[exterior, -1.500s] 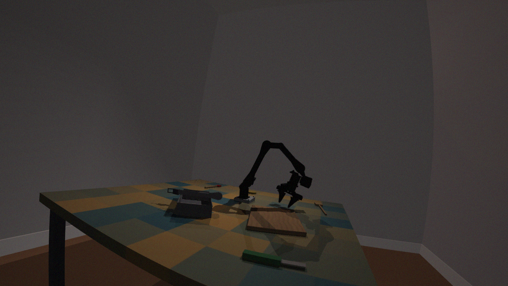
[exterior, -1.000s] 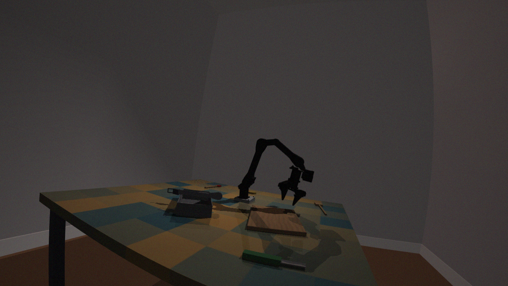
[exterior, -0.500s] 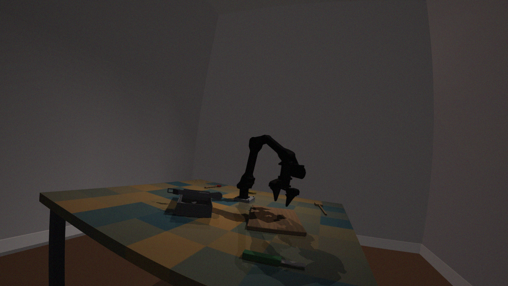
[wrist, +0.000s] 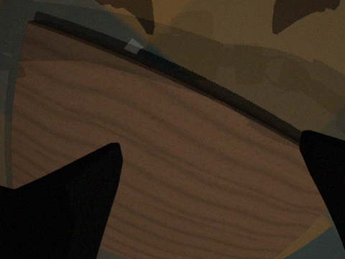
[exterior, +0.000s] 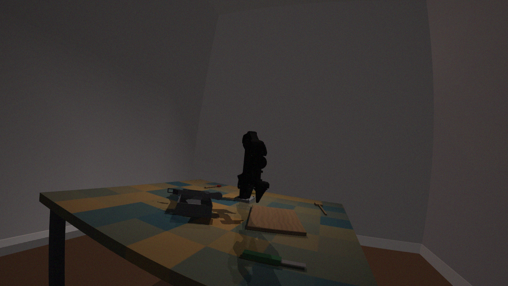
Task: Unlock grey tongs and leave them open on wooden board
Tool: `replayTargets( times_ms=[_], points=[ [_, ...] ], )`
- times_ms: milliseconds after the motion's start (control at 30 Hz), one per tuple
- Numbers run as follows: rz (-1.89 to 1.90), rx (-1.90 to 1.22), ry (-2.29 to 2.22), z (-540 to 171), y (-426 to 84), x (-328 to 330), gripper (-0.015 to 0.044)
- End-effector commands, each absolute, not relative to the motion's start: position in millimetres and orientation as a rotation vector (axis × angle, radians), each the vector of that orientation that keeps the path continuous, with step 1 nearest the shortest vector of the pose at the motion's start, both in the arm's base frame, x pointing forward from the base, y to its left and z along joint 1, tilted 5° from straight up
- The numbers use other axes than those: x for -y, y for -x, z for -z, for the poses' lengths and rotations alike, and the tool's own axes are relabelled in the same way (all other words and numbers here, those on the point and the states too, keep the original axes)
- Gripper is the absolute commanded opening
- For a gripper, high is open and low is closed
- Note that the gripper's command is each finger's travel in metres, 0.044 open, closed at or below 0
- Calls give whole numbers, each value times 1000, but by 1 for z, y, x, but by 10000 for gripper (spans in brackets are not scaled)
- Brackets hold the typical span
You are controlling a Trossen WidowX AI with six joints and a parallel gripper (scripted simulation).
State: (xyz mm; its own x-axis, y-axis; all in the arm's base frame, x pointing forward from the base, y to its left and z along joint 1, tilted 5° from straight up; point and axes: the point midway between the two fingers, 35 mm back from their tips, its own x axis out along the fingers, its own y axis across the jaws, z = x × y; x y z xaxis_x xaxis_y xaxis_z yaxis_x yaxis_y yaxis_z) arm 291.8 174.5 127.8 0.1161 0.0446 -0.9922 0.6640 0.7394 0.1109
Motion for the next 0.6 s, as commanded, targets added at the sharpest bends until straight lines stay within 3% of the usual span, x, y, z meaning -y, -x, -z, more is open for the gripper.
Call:
replayTargets(
  times_ms=[0, 267, 567],
  points=[
    [517, -1355, -680, -137, -321, -134, 440],
    [585, -1235, -765, -158, -358, -26, 440],
    [647, -1236, -779, -160, -357, 21, 440]
  ],
)
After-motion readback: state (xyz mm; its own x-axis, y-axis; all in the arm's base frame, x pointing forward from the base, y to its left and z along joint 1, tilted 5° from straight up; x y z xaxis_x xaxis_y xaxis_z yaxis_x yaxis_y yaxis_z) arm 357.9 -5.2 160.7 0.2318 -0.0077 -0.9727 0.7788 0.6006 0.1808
